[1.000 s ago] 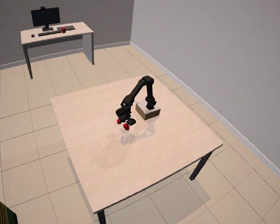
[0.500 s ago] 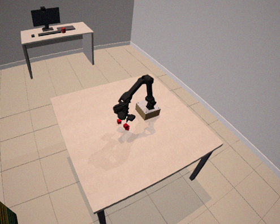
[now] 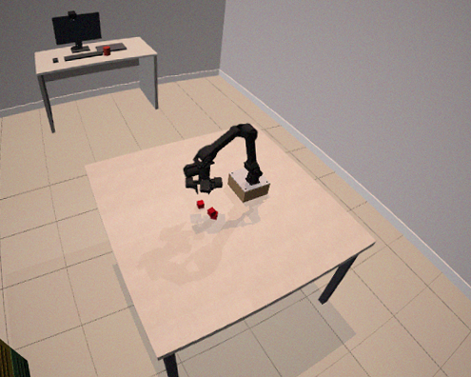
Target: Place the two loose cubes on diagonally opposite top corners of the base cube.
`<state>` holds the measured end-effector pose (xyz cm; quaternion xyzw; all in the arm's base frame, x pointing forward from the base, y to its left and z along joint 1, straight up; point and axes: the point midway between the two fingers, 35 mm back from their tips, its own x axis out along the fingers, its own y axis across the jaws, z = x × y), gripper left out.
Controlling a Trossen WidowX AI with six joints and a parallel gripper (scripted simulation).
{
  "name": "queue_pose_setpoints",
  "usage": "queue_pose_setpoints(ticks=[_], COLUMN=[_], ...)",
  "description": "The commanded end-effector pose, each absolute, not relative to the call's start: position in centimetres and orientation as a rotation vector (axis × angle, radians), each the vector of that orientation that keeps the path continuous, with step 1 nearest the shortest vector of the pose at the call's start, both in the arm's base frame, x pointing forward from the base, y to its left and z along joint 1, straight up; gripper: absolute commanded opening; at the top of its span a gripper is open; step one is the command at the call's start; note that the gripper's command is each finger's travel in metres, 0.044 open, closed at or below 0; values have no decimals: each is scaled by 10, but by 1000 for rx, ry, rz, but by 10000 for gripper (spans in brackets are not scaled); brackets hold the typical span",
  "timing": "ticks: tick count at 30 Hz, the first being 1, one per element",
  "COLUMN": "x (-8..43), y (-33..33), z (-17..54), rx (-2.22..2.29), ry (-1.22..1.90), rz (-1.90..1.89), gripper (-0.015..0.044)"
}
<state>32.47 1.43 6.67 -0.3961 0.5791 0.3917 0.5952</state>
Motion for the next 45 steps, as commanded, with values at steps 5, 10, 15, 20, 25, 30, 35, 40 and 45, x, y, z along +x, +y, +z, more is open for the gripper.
queue_pose_setpoints(ticks=[5, 10, 15, 20, 25, 30, 35, 40, 45], x=[325, 325, 328, 327, 327, 327, 327, 328, 328], y=[-9, -9, -9, -9, -9, -9, -9, -9, -9], z=[78, 78, 41, 16, 8, 1, -4, -12, -20], rx=[-1136, -1136, -1136, -1135, -1135, -1135, -1135, -1135, -1135], ry=[1236, 1236, 1236, 1236, 1236, 1236, 1236, 1236, 1237], rz=[1114, 1114, 1114, 1114, 1115, 1115, 1115, 1115, 1115], gripper=[265, 265, 265, 265, 265, 265, 265, 265, 265])
